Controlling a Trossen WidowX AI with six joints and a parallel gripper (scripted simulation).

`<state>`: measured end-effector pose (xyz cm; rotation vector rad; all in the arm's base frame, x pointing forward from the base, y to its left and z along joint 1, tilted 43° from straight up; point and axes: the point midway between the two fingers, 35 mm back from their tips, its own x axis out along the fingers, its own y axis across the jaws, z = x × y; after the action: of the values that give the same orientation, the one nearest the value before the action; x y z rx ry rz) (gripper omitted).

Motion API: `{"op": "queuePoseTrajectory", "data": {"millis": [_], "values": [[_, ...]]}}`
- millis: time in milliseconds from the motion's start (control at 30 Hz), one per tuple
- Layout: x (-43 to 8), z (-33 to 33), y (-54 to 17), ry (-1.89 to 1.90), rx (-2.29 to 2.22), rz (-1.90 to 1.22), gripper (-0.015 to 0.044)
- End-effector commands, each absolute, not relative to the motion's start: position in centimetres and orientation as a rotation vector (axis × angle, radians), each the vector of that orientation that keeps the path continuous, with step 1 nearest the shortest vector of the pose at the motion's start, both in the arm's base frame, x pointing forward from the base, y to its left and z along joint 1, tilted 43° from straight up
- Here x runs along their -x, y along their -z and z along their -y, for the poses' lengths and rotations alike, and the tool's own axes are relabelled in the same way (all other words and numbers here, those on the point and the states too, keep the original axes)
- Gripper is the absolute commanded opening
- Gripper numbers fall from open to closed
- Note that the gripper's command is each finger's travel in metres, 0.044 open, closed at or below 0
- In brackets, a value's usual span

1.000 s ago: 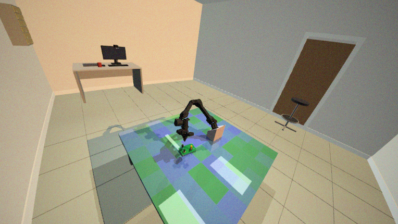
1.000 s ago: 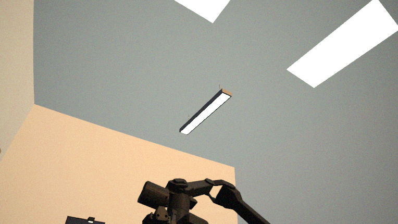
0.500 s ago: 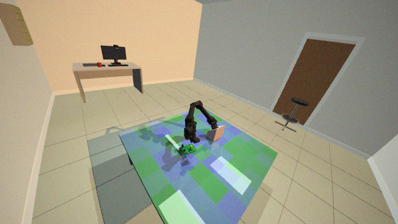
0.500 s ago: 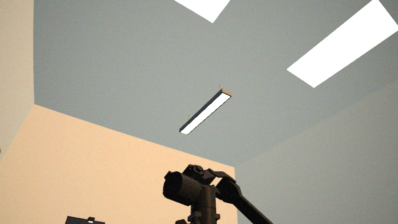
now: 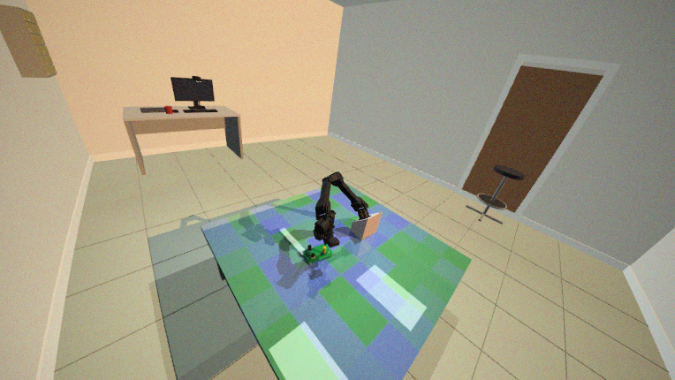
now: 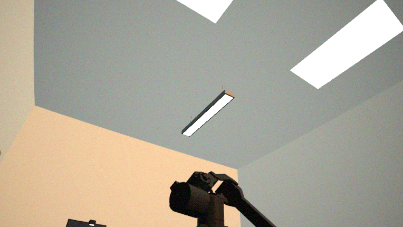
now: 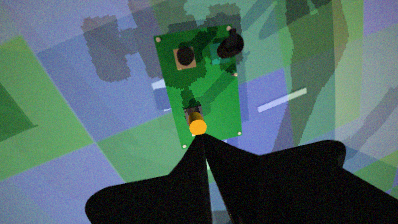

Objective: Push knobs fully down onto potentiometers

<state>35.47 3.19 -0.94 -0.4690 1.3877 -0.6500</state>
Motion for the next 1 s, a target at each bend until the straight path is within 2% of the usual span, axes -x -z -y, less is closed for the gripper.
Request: {"op": "queuePoseTrajectory", "data": {"millis": [0,967], "values": [[-35.4,-3.0,1.1,0.648,0.478,-1.388,0.0],[-35.5,-1.6,2.7,0.649,0.479,-1.387,0.0]]}}
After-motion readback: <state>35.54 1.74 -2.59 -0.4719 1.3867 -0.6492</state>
